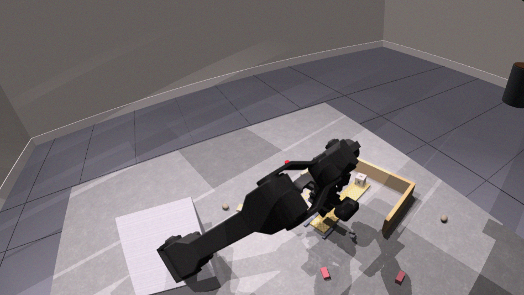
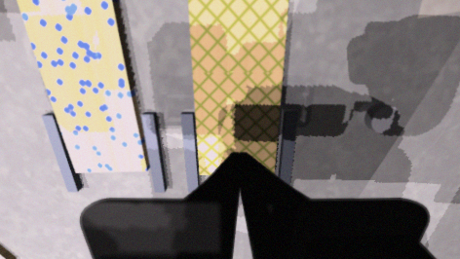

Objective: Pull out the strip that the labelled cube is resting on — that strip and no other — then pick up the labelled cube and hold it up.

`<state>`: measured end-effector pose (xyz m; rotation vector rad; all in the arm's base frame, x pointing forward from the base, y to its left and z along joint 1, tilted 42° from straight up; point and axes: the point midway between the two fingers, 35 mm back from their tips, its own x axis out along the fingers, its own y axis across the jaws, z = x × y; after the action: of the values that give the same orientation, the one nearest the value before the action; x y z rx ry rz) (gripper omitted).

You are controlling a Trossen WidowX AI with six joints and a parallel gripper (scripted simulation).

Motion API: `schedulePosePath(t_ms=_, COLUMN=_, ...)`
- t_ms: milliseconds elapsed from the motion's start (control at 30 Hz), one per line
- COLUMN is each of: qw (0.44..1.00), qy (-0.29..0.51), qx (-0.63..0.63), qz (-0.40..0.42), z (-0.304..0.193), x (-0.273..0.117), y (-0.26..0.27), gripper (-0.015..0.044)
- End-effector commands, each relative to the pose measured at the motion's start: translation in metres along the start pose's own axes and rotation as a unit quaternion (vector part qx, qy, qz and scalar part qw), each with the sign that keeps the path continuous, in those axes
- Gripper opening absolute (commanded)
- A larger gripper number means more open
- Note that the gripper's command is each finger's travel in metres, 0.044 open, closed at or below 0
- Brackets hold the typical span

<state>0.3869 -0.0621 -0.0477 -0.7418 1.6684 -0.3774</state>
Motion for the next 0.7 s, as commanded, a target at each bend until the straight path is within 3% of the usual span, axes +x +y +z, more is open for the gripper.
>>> schedulePosePath(t_ms=0, qw=1.0, qy=0.003, qx=-0.006, qz=-0.003, z=-0.001, x=0.009, y=0.001, gripper=0.0)
schedulePosePath(t_ms=667, qw=1.0, qy=0.003, qx=-0.006, qz=-0.004, z=-0.001, x=0.028, y=0.0, gripper=0.0)
